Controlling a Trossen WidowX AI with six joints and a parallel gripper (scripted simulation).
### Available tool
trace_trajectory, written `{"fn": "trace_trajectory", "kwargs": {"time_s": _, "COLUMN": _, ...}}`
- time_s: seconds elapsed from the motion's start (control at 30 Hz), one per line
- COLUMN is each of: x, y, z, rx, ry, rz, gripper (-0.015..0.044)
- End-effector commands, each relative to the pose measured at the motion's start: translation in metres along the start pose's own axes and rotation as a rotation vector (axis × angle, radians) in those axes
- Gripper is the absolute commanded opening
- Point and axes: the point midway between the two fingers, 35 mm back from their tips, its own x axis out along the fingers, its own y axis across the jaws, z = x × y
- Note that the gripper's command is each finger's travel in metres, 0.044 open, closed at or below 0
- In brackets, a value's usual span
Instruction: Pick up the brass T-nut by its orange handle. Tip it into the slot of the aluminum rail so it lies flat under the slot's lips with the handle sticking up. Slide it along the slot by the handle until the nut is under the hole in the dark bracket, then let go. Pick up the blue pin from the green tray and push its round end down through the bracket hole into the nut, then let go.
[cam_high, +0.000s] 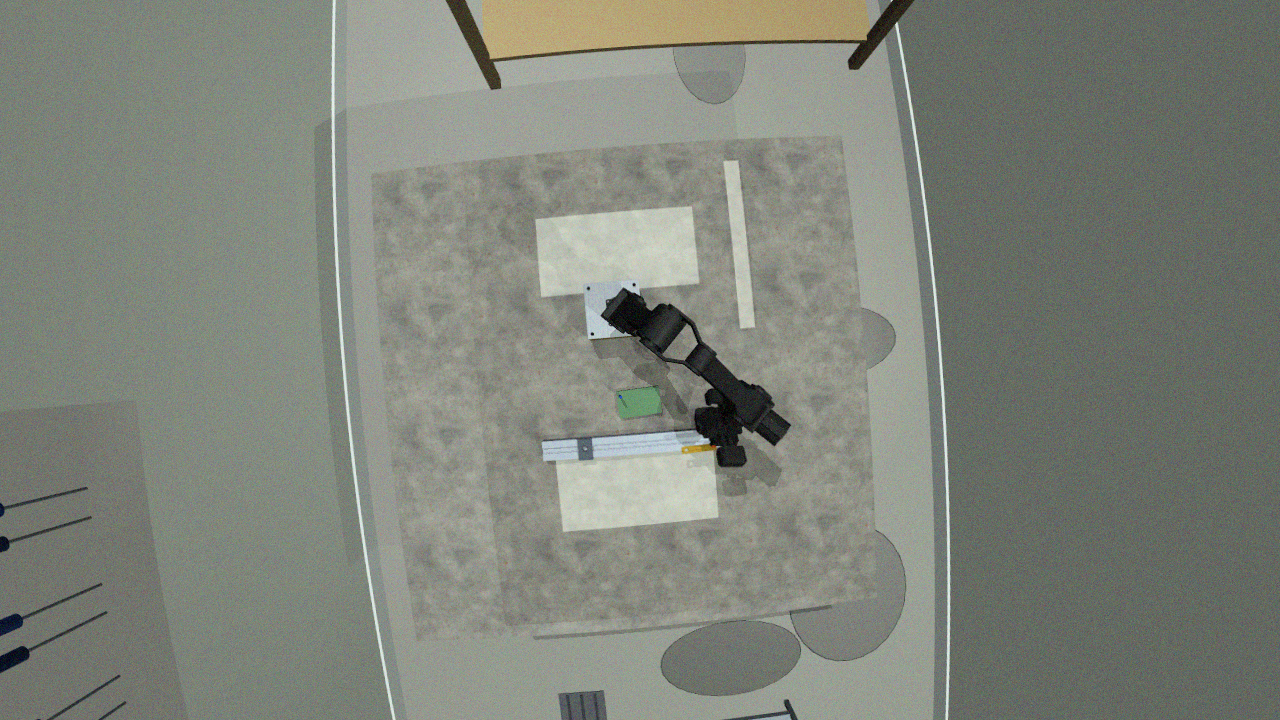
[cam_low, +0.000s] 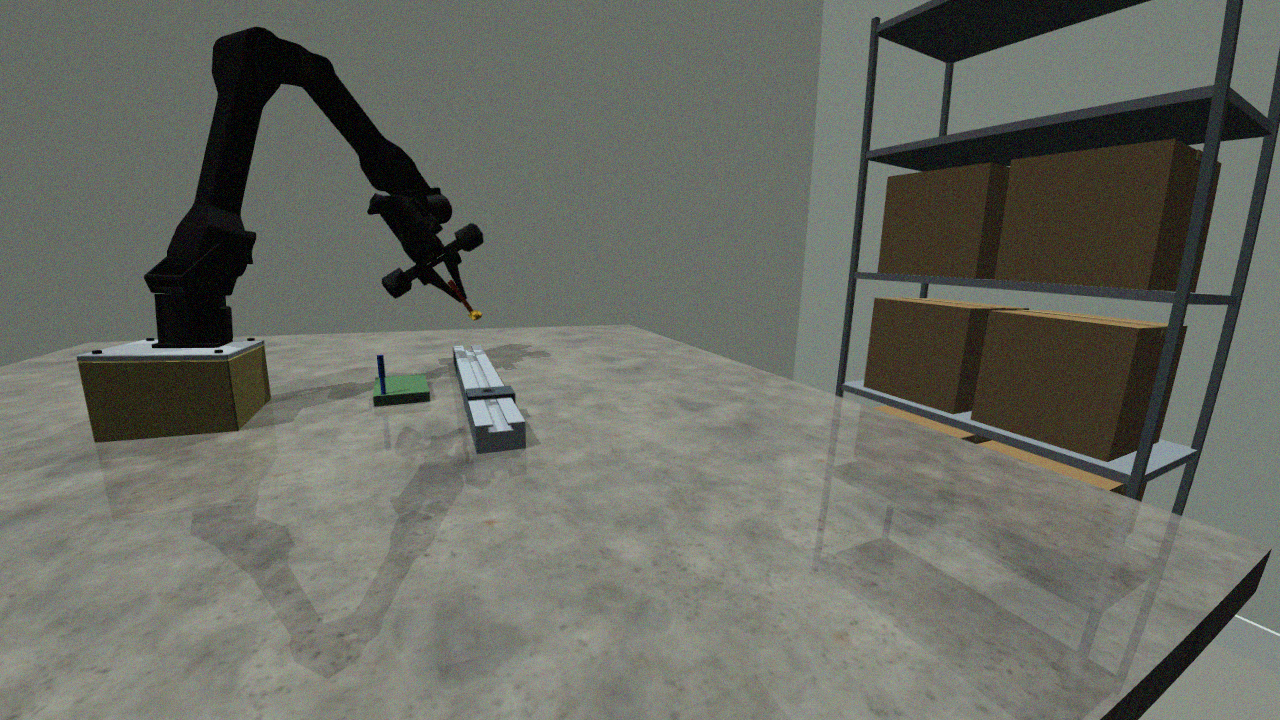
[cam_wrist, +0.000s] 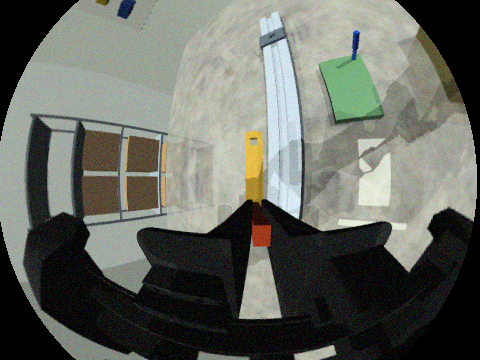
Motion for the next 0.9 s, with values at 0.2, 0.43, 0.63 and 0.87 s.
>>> {"fn": "trace_trajectory", "kwargs": {"time_s": 0.2, "x": -0.0038, "y": -0.0009, "z": 0.0031, "rx": 0.023, "ry": 0.003, "rz": 0.042, "gripper": -0.0150}}
{"fn": "trace_trajectory", "kwargs": {"time_s": 0.43, "x": -0.0047, "y": -0.0028, "z": 0.0040, "rx": 0.034, "ry": 0.005, "rz": 0.065, "gripper": -0.0150}}
{"fn": "trace_trajectory", "kwargs": {"time_s": 0.63, "x": -0.0055, "y": -0.0045, "z": 0.0049, "rx": 0.043, "ry": 0.007, "rz": 0.085, "gripper": -0.0150}}
{"fn": "trace_trajectory", "kwargs": {"time_s": 0.87, "x": -0.0064, "y": -0.0065, "z": 0.0060, "rx": 0.054, "ry": 0.010, "rz": 0.107, "gripper": -0.0150}}
